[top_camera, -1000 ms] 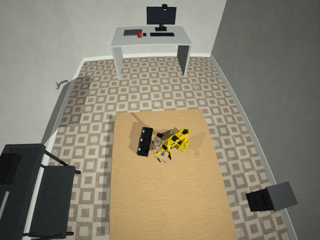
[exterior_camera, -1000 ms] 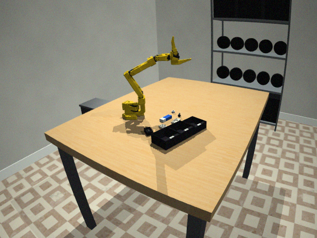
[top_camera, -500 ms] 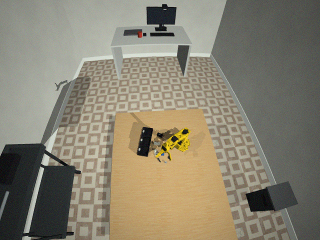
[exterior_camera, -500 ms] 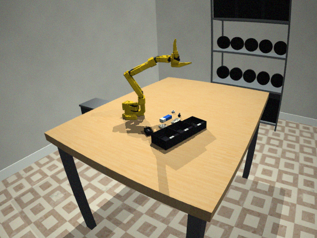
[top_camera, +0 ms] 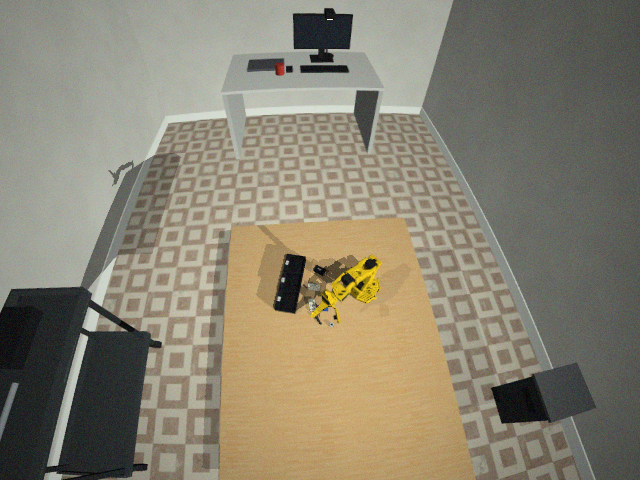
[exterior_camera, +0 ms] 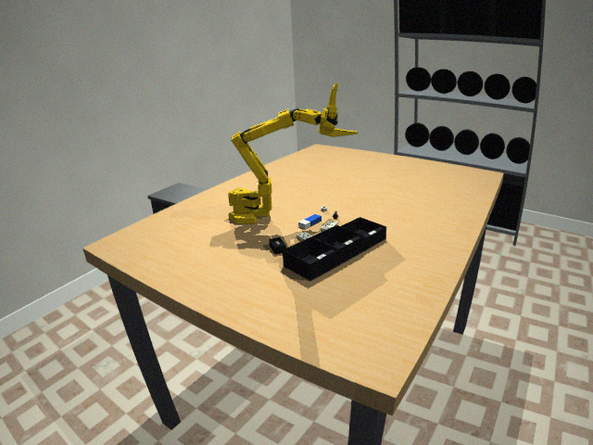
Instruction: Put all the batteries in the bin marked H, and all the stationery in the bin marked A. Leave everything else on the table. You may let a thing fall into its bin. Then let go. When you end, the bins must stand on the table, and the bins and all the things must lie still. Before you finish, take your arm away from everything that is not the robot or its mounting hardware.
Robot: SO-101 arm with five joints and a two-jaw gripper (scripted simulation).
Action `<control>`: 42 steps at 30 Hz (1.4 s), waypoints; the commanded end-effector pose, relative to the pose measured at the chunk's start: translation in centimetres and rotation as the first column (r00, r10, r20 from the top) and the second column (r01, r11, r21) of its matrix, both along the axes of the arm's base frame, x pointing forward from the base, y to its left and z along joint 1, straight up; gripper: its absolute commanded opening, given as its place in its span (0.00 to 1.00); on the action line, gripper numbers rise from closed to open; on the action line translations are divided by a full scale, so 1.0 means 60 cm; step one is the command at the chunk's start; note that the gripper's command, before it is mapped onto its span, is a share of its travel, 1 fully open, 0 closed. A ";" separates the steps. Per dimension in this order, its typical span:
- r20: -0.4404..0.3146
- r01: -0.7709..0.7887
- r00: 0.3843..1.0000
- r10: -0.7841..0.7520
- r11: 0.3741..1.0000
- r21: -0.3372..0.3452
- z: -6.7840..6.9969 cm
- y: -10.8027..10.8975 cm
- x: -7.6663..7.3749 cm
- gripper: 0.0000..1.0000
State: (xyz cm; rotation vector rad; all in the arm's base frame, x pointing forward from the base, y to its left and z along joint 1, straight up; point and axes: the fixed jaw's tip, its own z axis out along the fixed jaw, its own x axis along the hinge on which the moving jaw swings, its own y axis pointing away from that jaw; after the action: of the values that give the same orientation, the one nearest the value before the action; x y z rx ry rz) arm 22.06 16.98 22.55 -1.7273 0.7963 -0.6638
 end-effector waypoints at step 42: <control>-0.345 0.052 0.931 -0.118 0.979 -0.195 -0.127 -0.048 -0.027 1.00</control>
State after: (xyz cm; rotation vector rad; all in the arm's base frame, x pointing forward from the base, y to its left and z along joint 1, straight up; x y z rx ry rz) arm 20.48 14.49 14.41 -2.0479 1.0769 -0.4921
